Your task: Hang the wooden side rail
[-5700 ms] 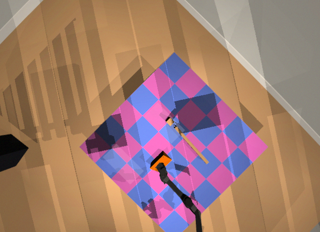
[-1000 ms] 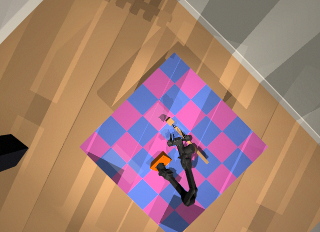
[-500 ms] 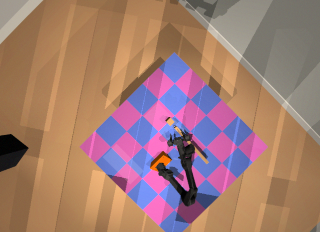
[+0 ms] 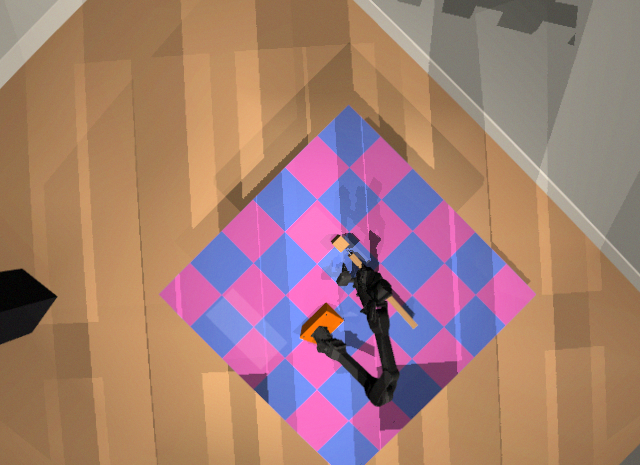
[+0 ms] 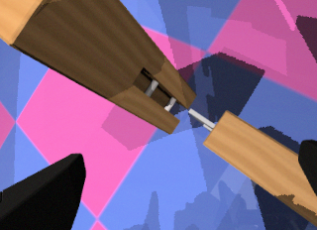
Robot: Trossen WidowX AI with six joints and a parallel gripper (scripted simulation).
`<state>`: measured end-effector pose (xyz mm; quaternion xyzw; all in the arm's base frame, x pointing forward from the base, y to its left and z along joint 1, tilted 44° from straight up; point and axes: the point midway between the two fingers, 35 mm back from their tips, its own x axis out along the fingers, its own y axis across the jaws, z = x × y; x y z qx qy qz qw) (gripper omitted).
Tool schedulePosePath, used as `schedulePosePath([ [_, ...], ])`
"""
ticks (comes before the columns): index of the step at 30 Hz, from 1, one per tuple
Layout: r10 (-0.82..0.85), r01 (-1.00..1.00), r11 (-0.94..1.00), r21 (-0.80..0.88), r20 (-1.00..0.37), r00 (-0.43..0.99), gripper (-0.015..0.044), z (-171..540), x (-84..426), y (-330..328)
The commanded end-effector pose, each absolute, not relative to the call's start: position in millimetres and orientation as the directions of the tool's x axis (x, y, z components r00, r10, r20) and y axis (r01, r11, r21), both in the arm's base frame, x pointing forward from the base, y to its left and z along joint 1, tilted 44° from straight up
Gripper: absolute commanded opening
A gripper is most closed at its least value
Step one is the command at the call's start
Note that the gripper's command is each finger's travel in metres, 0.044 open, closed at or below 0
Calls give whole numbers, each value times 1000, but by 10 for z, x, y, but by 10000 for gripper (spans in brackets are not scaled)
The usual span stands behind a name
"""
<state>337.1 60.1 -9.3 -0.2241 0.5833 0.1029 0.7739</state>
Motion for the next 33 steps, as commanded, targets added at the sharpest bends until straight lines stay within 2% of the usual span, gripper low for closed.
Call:
schedulePosePath([
  [1,-219,9,975,-221,-957,190,440,-101,3409,541],
  [7,-333,440,859,-261,-939,92,440,-60,3448,494],
  [15,-483,847,457,-272,-875,-20,440,48,3499,438],
  [24,-595,984,73,-162,-799,-87,440,168,3545,405],
  [33,-678,971,-234,53,-725,-124,440,280,3591,388],
])
